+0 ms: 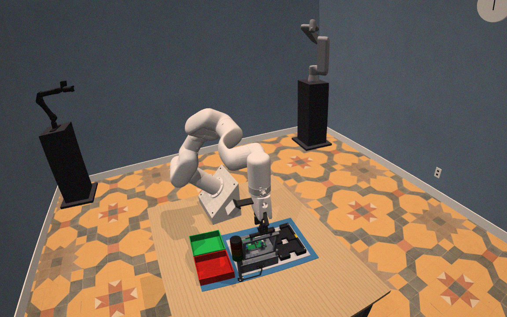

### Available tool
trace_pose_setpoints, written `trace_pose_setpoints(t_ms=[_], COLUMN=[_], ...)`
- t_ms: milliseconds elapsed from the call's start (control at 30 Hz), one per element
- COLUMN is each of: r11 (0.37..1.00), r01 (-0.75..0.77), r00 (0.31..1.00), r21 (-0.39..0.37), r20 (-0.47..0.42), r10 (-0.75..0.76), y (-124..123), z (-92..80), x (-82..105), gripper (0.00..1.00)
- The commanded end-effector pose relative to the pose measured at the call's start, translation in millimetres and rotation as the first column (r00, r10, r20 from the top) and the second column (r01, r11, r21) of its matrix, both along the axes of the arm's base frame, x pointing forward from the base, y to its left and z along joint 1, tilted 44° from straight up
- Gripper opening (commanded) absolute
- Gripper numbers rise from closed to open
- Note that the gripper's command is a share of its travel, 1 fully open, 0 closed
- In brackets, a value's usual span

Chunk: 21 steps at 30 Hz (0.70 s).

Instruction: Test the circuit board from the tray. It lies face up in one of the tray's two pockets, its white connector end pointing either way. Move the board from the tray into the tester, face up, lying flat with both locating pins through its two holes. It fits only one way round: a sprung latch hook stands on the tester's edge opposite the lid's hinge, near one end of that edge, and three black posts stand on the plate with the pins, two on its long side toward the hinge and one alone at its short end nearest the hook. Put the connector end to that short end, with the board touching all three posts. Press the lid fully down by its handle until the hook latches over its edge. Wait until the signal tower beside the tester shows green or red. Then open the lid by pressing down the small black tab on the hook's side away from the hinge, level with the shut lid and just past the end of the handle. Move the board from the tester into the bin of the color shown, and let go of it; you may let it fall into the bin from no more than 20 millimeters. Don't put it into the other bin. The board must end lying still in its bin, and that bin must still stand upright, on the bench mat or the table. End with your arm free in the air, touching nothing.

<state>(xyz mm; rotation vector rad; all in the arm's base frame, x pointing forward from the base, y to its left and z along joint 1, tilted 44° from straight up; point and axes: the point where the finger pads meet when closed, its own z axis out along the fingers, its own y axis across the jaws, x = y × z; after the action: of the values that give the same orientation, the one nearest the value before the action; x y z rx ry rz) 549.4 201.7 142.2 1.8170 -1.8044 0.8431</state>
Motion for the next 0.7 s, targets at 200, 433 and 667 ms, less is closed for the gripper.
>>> trace_pose_setpoints(t_ms=[200, 433, 667], r11=[1.000, 1.000, 1.000], r01=[-0.004, -0.004, -0.004], r00=[1.000, 1.000, 1.000], r21=[0.001, 0.001, 0.001], r20=[0.003, 0.003, 0.003], r10=[0.004, 0.004, 0.004], y=[-6, -15, -24], z=[-7.1, -16.7, -26.1], x=[2.0, 3.8, 5.6], gripper=[0.51, 0.51, 0.51])
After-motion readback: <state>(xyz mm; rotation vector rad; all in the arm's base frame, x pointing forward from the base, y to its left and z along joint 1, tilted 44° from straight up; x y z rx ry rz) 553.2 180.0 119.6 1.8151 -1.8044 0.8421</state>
